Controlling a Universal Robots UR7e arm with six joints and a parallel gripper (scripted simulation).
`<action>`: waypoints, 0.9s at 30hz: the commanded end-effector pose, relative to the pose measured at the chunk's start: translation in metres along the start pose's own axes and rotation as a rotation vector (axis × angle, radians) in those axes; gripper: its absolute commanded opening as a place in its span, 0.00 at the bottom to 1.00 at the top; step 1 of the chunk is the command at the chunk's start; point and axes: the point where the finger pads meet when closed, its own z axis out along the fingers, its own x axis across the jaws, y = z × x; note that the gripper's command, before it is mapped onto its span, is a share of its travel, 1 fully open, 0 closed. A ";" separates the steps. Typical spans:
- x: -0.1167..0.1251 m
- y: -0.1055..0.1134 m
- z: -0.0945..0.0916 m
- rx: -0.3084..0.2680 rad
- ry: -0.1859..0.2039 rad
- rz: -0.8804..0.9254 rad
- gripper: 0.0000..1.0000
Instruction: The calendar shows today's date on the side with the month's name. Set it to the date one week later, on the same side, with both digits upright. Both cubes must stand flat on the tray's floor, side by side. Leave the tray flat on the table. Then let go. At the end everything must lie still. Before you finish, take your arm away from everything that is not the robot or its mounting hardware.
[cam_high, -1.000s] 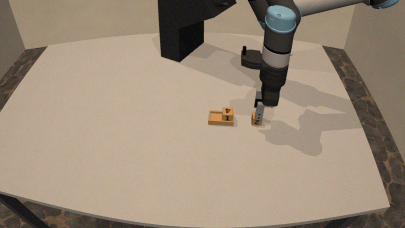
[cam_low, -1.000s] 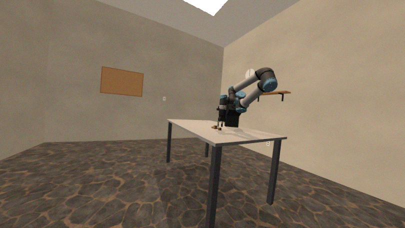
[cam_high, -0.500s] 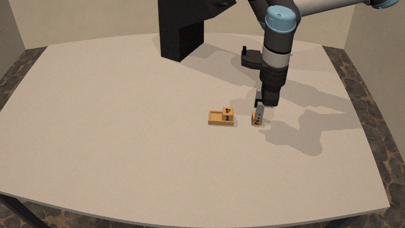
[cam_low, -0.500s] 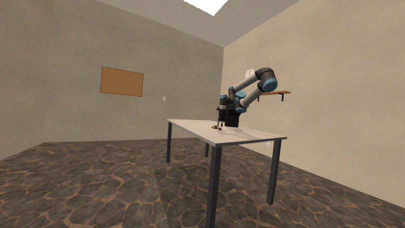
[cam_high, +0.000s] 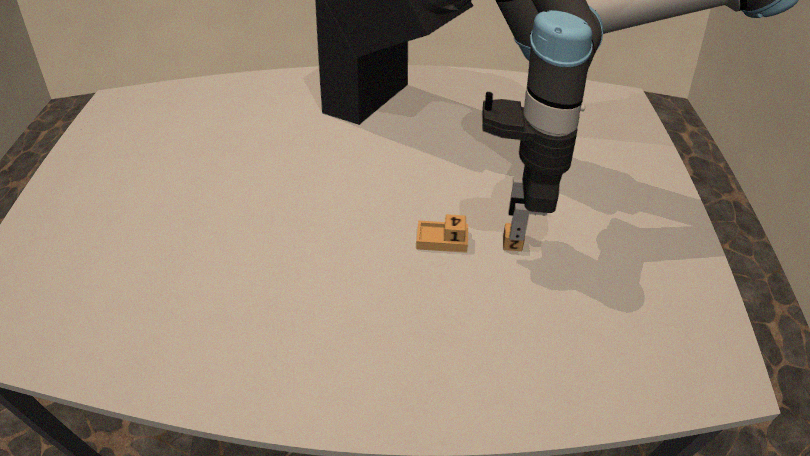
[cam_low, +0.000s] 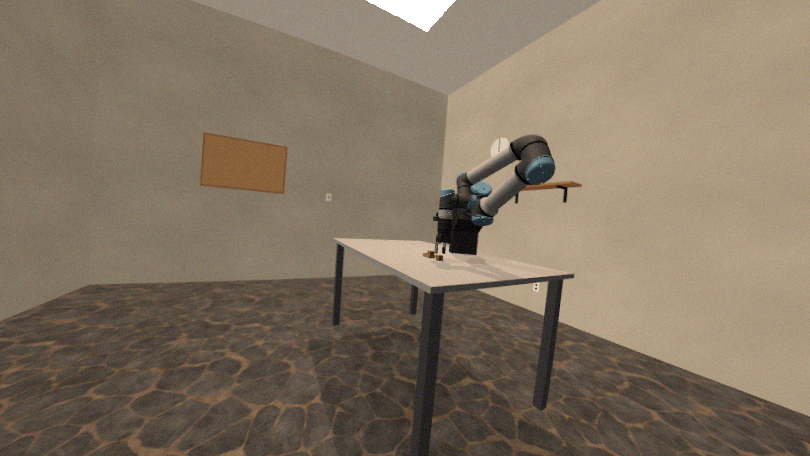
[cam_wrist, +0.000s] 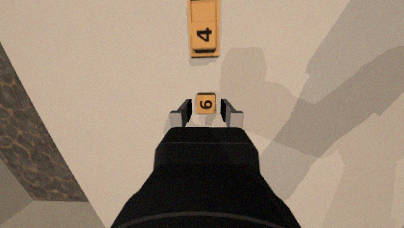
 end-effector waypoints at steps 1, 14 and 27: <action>-0.001 0.000 0.000 0.000 0.000 -0.002 0.87; 0.001 0.000 0.004 -0.001 0.003 0.001 0.87; 0.001 0.000 0.019 -0.001 0.003 0.001 0.87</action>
